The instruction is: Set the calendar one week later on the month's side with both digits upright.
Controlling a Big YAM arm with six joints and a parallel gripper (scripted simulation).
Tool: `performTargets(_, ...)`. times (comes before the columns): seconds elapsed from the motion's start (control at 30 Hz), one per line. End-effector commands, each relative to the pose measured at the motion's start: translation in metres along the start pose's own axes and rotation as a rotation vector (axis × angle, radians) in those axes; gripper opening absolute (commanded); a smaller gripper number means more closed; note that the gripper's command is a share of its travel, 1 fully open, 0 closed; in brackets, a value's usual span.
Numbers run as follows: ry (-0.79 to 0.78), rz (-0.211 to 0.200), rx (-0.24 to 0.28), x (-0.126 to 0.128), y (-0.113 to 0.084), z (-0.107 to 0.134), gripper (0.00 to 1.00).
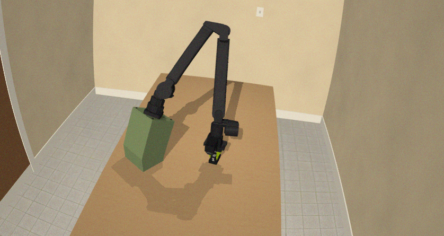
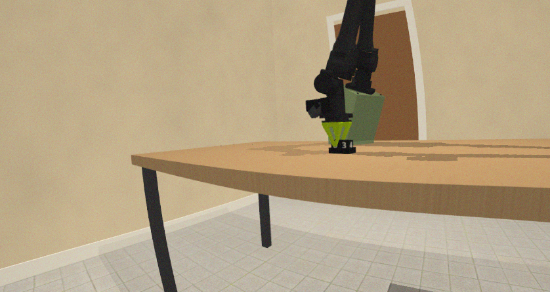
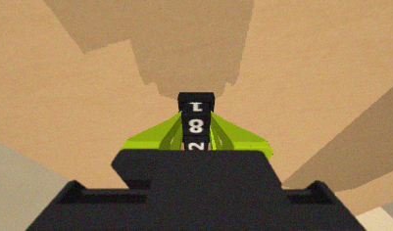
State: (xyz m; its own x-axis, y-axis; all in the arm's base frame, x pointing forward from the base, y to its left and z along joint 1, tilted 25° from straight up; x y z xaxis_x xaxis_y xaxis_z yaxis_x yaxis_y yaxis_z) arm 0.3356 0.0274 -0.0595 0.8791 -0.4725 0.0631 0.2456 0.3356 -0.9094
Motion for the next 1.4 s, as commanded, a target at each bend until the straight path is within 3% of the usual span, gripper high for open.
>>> performTargets(0.0,-0.006,-0.001,-0.001,0.000,0.003,0.004,0.25)
performTargets(1.37,-0.010,-0.012,0.003,0.003,-0.008,0.005,0.25)
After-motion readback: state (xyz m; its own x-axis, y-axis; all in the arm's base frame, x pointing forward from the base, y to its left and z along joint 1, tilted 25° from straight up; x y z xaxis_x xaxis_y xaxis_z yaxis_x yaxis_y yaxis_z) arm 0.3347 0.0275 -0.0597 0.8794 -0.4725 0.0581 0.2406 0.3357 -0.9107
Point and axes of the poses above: the point where the finger pads meet when closed, its own y axis out along the fingers, its own x axis across the jaws, z = x × y, the point moved 6 cm from there along -y, back along the fingers, and after that the axes turned 14 degrees about y, right-handed, at the moved point
